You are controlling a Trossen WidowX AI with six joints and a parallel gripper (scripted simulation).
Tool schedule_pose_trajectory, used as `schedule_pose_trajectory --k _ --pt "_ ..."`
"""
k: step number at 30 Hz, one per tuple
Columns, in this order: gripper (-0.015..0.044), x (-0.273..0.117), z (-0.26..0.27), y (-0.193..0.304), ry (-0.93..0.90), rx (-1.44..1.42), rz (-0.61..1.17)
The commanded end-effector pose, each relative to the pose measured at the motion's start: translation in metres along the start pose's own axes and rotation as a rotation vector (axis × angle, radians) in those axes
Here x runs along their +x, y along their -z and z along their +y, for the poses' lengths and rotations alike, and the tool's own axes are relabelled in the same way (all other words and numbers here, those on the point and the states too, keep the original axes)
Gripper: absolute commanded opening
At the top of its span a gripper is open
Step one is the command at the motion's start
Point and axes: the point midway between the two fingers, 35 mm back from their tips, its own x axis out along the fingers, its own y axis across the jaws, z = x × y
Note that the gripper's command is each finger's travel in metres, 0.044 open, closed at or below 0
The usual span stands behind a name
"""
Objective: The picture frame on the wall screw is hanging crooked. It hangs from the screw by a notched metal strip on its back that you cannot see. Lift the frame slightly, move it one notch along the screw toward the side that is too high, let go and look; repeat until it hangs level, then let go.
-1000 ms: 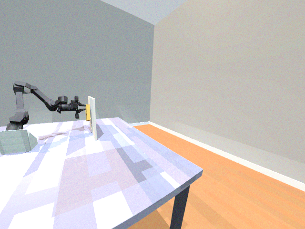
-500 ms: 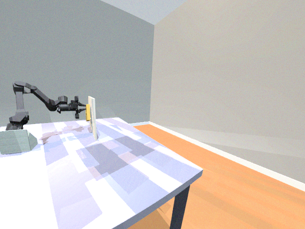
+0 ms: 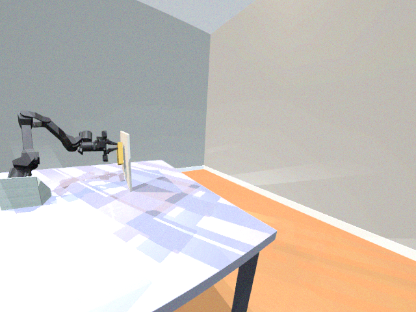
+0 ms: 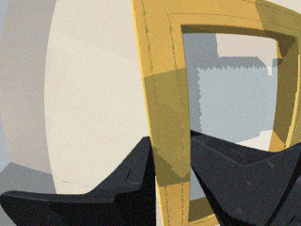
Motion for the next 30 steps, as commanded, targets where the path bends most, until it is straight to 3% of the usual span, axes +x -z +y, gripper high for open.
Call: schedule_pose_trajectory --k 1,30 --pt "0.0000 0.0005 0.0047 -0.0027 -0.015 0.006 -0.006" --pt "0.0000 0.0005 0.0037 -0.0085 -0.015 0.006 -0.006"
